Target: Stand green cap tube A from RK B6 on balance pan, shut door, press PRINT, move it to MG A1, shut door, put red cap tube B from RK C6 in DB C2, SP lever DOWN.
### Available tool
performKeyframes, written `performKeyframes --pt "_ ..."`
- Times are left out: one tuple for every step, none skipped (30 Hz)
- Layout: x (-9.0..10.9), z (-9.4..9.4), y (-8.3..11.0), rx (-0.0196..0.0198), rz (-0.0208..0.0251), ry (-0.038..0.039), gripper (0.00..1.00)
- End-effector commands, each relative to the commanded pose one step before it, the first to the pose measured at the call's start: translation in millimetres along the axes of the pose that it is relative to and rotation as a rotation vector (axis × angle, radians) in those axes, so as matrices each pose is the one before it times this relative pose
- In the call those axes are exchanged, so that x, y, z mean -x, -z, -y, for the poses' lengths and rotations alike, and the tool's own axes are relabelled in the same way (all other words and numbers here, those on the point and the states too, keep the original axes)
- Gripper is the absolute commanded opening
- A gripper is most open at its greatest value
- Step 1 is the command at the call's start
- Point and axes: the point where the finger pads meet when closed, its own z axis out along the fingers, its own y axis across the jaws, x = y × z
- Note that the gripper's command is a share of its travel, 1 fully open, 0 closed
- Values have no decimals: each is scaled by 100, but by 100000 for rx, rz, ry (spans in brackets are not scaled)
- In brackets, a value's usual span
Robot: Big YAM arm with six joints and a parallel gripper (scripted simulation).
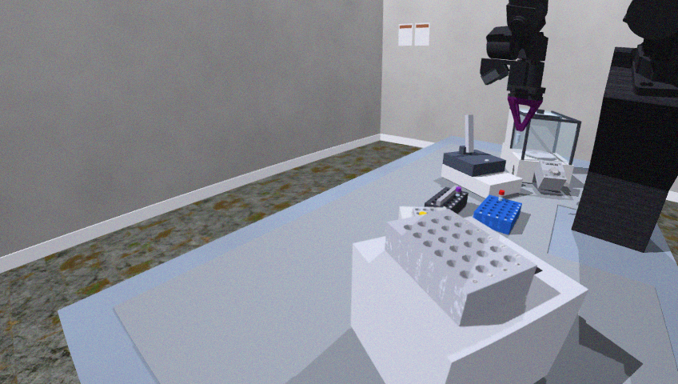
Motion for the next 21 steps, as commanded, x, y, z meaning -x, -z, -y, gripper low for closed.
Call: performKeyframes --pt "502 279 812 -336 654 1749 9" --pt "5 -1 170 0 2 3 9" --pt "116 19 184 -39 152 117 9" --pt "127 22 187 -51 166 129 9" --pt "139 25 190 -59 182 141 9" --pt "89 16 184 -40 115 90 9" --pt "23 5 175 -16 24 22 9" --pt "23 5 175 -20 23 22 9" --pt "22 6 175 -22 22 22 9" --pt "-39 -6 166 4 -60 -42 9" --pt "-163 -29 144 56 -230 -170 9" --pt "-97 -16 154 24 -141 -101 9" --pt "35 9 177 -31 40 36 9" --pt "171 34 202 -85 226 176 9" --pt "0 0 0 0 0 0 9" --pt "0 0 0 0 0 0 9" --pt "-170 136 -108 392 -947 -747 9" --pt "406 -98 494 -513 1266 994 9" --pt "-204 -36 139 90 -286 -214 9" --pt "-64 -13 158 29 -92 -69 9" --pt "127 27 198 -76 165 131 9"
